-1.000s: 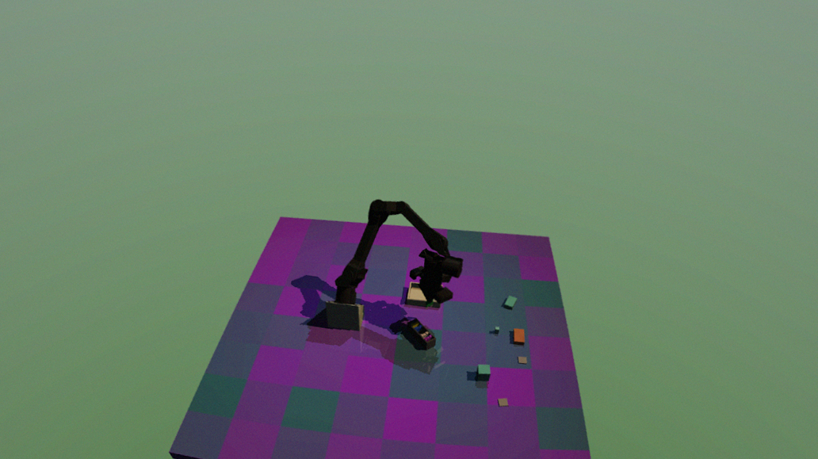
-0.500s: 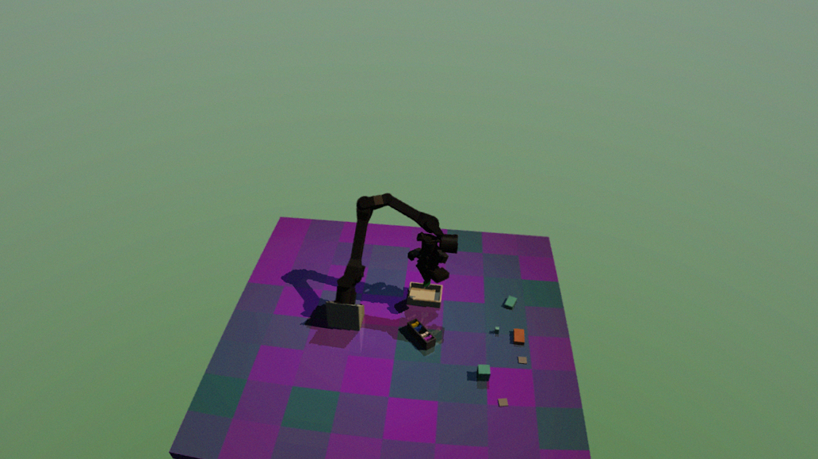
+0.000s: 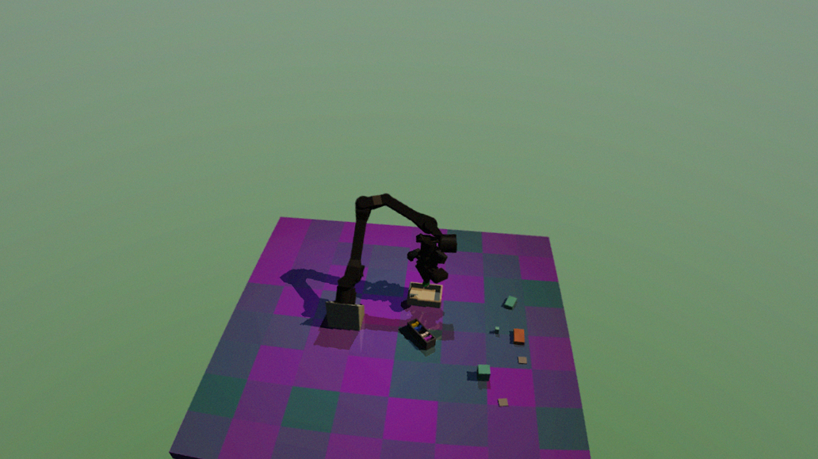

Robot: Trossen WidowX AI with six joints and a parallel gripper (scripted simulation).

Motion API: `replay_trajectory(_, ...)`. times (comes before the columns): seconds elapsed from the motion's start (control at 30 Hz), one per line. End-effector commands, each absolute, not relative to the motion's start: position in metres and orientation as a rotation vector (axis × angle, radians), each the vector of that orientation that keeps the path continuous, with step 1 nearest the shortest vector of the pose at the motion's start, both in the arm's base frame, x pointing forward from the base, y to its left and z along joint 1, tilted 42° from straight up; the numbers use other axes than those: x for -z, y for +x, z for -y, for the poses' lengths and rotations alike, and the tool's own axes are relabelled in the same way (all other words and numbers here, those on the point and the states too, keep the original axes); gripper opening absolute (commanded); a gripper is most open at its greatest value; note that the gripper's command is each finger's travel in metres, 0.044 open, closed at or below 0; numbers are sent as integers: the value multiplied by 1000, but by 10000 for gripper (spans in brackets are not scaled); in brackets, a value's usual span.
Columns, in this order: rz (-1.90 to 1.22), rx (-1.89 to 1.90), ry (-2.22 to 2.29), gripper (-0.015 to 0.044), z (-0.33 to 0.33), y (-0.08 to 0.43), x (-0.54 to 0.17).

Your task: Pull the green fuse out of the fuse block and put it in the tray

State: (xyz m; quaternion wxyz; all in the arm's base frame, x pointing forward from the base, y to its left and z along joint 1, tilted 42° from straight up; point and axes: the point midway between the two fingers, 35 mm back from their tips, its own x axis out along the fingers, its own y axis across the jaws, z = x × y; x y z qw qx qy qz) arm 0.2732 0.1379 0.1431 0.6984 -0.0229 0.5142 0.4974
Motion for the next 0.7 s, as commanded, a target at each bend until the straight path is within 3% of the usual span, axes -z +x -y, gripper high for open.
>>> replay_trajectory(0.0, -1150, -1107, -44, 0, -142, 273, -138)
replay_trajectory(0.47, -1149, -1108, -43, 0, -156, 271, -124)
replay_trajectory(0.67, -1143, -1113, -47, 157, -154, 272, -127)
